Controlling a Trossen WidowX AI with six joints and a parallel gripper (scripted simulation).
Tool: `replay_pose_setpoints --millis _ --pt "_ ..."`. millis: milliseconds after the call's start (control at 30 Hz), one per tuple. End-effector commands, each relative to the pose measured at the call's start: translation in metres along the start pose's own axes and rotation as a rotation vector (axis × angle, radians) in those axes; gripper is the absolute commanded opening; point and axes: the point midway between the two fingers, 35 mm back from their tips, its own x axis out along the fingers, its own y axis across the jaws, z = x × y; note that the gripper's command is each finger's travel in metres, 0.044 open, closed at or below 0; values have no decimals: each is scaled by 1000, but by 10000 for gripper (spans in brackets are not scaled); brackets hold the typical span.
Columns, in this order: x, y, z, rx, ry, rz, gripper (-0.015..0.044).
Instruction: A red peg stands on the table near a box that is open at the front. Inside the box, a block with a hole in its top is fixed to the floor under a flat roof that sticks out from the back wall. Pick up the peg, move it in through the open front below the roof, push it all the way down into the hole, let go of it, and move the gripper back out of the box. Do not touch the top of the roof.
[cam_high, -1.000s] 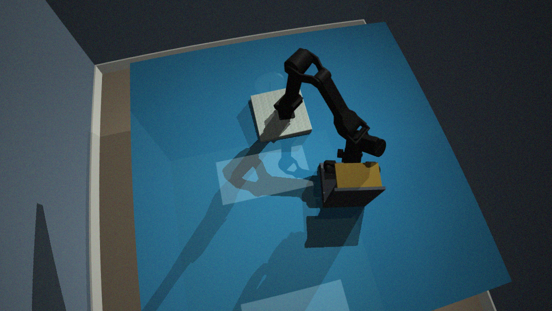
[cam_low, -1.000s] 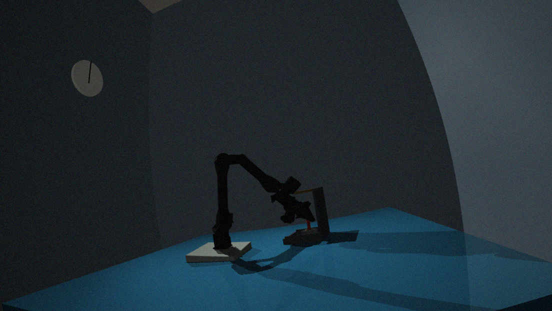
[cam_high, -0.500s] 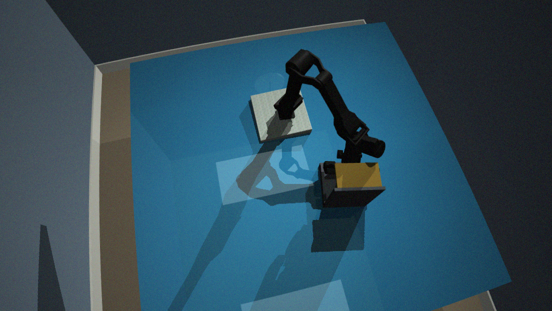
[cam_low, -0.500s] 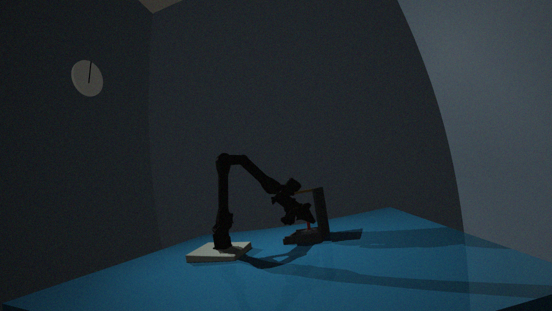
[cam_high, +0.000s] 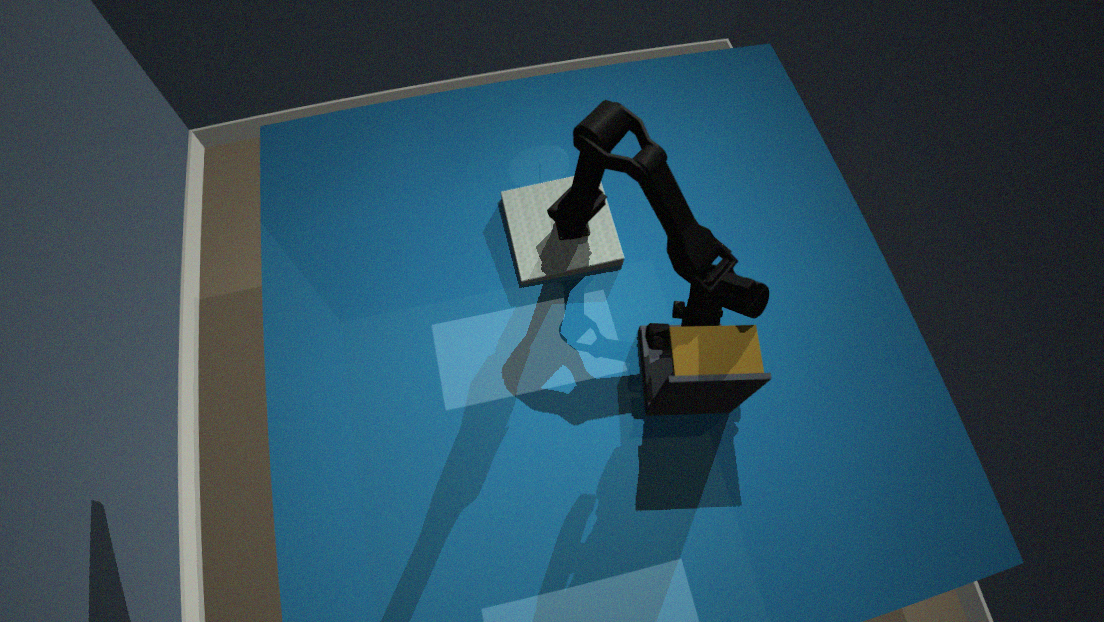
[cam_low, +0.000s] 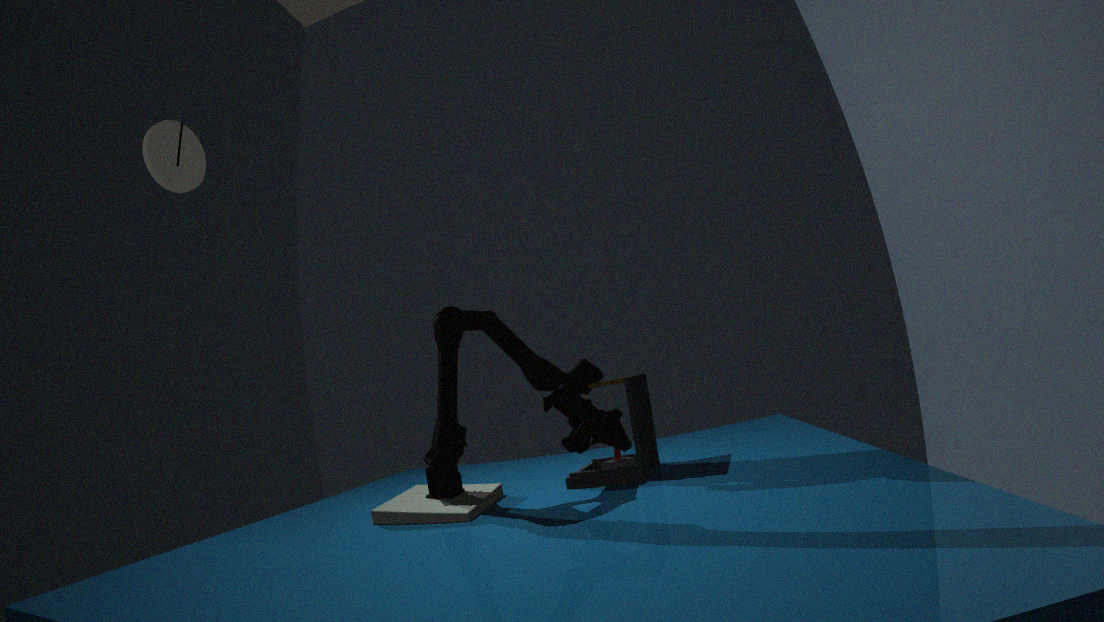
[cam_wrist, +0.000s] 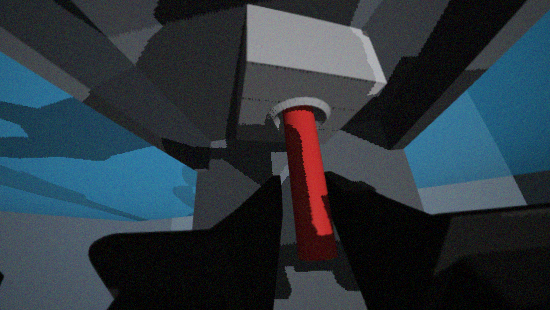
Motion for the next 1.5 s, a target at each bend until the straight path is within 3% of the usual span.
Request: replay_pose_setpoints --millis 0,767,1033,1467 --pt "0 0 -1 1 1 -1 210" --pt "-45 4 47 -11 -18 1 220" --pt "-76 -1 46 -8 -29 1 430" --pt "-141 4 39 -10 -29 2 440"
